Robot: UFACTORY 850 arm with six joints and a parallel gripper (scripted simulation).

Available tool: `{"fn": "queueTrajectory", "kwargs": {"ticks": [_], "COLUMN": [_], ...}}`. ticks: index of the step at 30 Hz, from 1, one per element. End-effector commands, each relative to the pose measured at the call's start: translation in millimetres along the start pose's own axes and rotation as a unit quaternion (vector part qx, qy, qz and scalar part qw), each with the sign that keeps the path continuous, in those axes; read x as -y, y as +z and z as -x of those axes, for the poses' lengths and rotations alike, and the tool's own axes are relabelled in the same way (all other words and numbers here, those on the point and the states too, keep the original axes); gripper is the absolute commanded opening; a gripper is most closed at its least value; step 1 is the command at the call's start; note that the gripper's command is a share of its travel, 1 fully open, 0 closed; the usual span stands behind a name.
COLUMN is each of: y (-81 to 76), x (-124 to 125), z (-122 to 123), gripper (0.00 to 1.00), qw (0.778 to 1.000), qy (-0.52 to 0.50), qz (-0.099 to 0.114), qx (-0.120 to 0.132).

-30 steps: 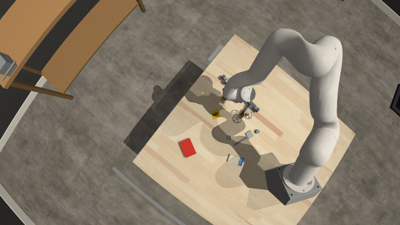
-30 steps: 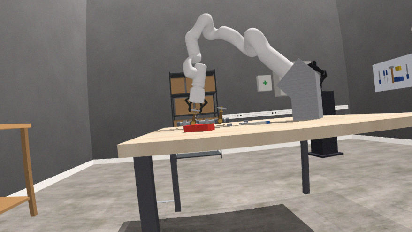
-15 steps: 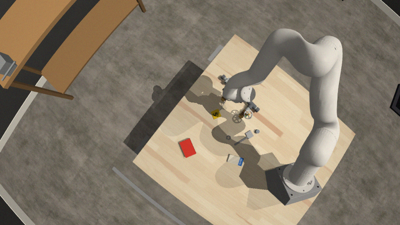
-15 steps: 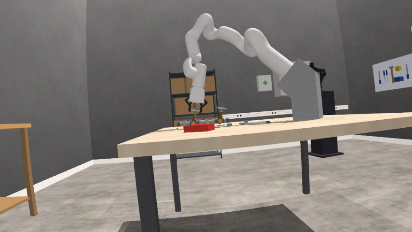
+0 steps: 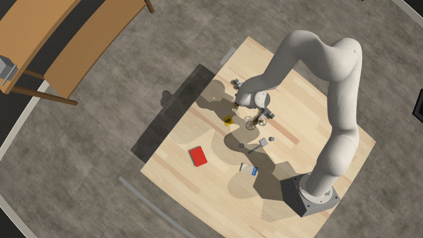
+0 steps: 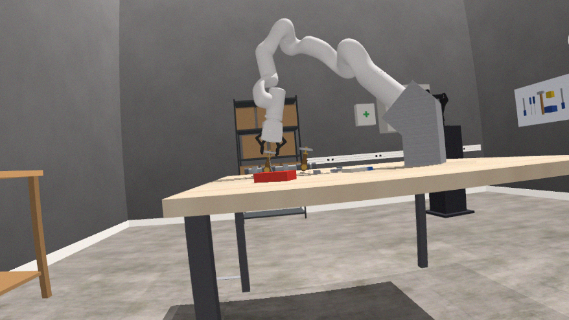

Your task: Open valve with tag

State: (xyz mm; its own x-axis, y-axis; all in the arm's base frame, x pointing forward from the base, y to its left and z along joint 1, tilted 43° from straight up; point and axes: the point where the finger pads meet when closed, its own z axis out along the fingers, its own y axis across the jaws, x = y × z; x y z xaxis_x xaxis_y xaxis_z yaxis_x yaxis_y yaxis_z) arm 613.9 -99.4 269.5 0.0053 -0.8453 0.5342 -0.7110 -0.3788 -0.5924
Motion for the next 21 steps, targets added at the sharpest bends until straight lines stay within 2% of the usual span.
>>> {"fn": "queueTrajectory", "kwargs": {"ticks": [1,11,17,19,21], "y": [-0.2,-0.2,-0.2,-0.2,-0.2], "x": [0.6,0.6,0.6,0.6,0.6], "z": [-0.2,-0.2,-0.2,-0.2,-0.2], "gripper": [0.00,0.00,0.00,0.00,0.00], "qw": [1.000,0.991,0.963,0.963,0.947], "qy": [-0.017,-0.135,-0.268,-0.268,-0.320], "qz": [0.000,0.000,0.000,0.000,0.000], "qx": [0.000,0.000,0.000,0.000,0.000]}}
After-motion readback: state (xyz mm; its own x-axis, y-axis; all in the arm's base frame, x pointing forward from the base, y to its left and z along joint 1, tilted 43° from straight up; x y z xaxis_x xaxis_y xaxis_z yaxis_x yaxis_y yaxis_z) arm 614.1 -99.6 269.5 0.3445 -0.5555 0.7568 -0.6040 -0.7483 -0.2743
